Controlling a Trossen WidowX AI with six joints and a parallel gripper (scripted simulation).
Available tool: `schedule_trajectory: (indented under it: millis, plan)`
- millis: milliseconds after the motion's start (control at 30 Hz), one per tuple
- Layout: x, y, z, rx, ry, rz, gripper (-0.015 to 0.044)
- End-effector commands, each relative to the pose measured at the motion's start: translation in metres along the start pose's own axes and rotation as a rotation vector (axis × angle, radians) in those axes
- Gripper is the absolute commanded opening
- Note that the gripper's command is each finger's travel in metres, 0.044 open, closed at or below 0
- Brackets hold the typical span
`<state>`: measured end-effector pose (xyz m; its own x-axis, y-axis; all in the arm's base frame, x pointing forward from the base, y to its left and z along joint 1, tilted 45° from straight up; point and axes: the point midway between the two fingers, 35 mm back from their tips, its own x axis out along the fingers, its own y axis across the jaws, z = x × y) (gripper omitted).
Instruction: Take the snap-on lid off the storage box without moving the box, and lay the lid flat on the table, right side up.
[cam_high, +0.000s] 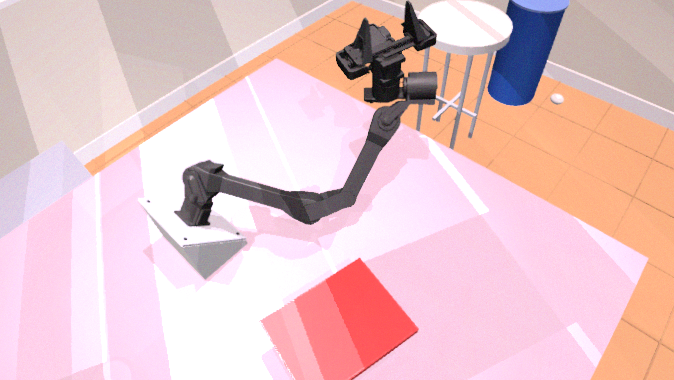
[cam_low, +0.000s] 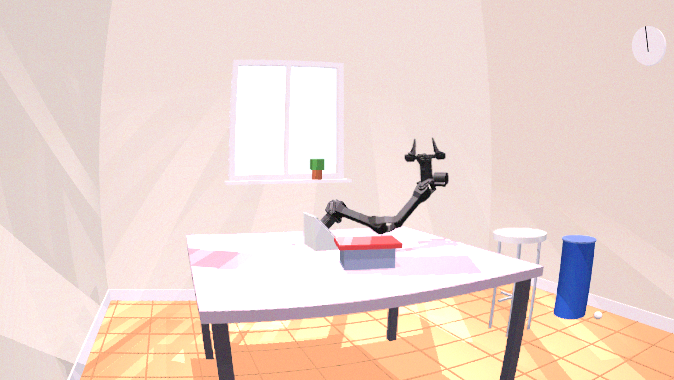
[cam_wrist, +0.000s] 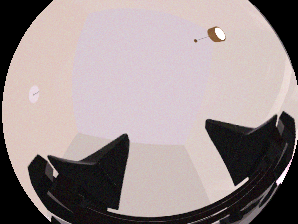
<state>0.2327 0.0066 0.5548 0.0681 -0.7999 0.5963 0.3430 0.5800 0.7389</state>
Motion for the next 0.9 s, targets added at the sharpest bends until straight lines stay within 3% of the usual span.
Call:
schedule_trajectory:
  millis: [0,200,533,867]
  plan:
    - [0.0,0.0,0.003,0.008,0.002,-0.001,0.0374]
    - [0.007,-0.023,0.073,0.248,0.094,-0.06,0.0235]
    - [0.039,-0.095,0.128,0.521,0.254,-0.199,0.0235]
    - [0.065,-0.175,0.1,0.757,0.551,-0.392,0.0235]
